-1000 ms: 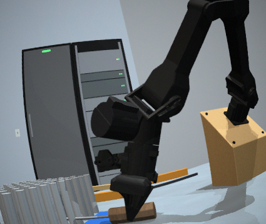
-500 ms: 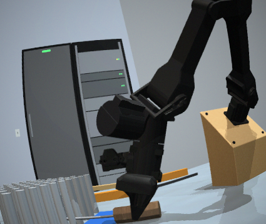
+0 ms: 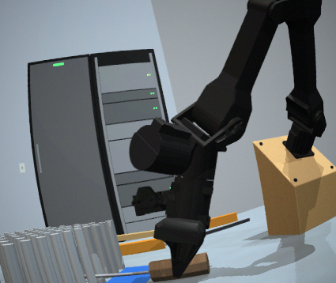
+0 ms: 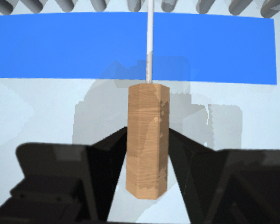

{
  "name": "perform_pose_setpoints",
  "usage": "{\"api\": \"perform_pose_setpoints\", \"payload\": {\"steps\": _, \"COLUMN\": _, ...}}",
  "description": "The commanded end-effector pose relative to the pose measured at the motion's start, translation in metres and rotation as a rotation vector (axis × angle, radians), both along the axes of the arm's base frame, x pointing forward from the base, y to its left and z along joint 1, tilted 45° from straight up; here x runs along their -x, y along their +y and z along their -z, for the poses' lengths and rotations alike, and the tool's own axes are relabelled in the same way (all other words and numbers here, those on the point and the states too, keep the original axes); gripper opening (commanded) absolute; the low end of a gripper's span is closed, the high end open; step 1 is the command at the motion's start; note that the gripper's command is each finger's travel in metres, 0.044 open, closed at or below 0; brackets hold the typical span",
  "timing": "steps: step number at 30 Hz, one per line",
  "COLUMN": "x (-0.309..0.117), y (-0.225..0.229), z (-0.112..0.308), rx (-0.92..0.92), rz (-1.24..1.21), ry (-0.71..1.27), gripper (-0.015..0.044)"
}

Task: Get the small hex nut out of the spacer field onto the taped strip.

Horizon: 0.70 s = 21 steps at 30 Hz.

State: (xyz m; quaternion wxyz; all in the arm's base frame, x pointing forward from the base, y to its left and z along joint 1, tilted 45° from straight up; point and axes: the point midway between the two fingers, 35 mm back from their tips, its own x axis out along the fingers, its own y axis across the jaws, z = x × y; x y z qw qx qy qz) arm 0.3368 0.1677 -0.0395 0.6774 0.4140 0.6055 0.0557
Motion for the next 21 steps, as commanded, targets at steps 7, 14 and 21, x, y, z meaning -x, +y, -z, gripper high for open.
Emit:
{"api": "perform_pose_setpoints", "payload": {"steps": 7, "x": 0.007, "y": 0.001, "z": -0.002, "rx": 0.005, "rz": 0.005, "ry": 0.001, "gripper": 0.0}}
{"api": "perform_pose_setpoints", "payload": {"steps": 14, "x": 0.012, "y": 0.002, "z": -0.003, "rx": 0.005, "rz": 0.005, "ry": 0.001, "gripper": 0.0}}
{"api": "perform_pose_setpoints", "payload": {"steps": 21, "x": 0.016, "y": 0.003, "z": -0.005, "rx": 0.005, "rz": 0.005, "ry": 0.002, "gripper": 0.0}}
